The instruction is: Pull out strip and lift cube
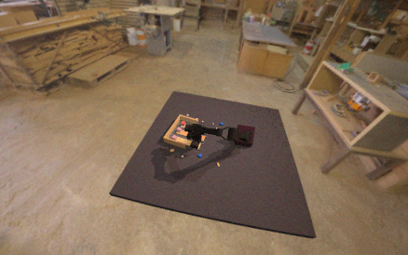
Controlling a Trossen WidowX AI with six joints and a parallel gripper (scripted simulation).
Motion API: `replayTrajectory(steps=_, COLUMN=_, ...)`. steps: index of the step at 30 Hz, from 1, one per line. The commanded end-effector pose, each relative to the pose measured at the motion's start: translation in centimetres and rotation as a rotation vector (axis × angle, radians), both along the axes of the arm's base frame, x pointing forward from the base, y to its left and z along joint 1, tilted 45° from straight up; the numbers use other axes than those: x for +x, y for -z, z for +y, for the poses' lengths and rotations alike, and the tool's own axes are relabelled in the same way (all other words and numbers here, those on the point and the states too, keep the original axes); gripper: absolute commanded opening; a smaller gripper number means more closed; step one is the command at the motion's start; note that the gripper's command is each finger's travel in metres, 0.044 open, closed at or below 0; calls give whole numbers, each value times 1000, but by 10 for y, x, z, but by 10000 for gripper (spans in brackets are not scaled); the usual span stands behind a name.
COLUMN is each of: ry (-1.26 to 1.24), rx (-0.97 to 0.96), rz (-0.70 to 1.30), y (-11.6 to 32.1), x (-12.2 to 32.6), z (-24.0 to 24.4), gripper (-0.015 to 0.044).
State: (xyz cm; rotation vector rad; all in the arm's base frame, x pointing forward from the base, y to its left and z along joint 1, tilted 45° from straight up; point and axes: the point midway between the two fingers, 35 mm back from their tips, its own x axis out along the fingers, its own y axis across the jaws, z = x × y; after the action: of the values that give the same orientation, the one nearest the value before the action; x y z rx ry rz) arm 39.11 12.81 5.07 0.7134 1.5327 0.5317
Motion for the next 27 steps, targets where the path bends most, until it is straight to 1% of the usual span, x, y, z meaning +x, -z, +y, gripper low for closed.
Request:
replayTrajectory(steps=1, ry=-2, rx=-1, rz=3, y=3, x=0, z=3, gripper=0)
replayTrajectory(steps=18, ry=-2, rx=-1, rz=3, y=4, x=1, z=4, gripper=0)
replayTrajectory(steps=27, ry=-2, rx=0, rz=4, y=2, x=-12, z=5, gripper=0)
